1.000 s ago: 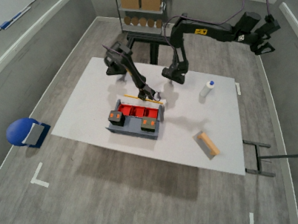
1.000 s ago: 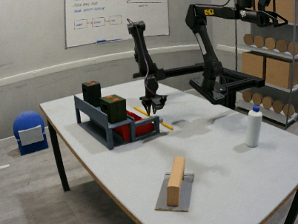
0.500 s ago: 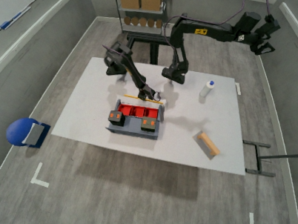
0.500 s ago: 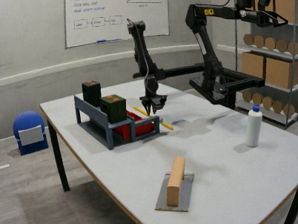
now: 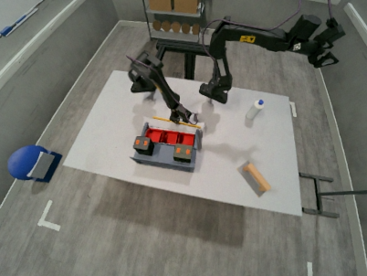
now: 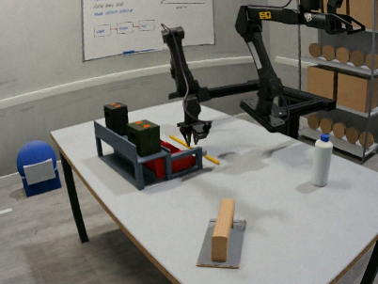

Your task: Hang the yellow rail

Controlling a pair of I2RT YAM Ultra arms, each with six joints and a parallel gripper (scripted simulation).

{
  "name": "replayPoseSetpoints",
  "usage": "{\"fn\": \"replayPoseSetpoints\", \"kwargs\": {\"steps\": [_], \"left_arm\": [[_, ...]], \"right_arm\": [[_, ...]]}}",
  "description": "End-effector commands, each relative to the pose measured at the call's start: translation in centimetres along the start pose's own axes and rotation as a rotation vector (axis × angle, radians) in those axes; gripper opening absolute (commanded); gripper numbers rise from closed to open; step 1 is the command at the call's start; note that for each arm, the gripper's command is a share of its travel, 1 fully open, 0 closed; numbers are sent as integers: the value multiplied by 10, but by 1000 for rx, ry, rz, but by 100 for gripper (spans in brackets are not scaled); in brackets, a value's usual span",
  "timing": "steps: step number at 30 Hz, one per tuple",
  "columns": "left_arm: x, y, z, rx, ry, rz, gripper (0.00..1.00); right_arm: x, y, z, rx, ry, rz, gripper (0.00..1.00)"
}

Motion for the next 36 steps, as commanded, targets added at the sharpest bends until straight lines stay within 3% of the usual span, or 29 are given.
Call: {"fn": "replayPoseSetpoints", "kwargs": {"steps": [1,36], "left_arm": [[4,-9,-14,-51,7,-10,100],[4,-9,-14,-51,7,-10,100]], "right_arm": [[1,-4,-1,-6,-15,13,36],[-4,3,-6,-22,-3,17,36]]}}
Point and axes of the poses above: on each arm, the point where the finger pads meet when closed, its own y axis out along the fingers, its own x axis across the jaws, z = x × y, the point moved 6 cm from there along -y, back along the fingers, and after that the axes turned 4 degrees about y, right-handed, at the moved point
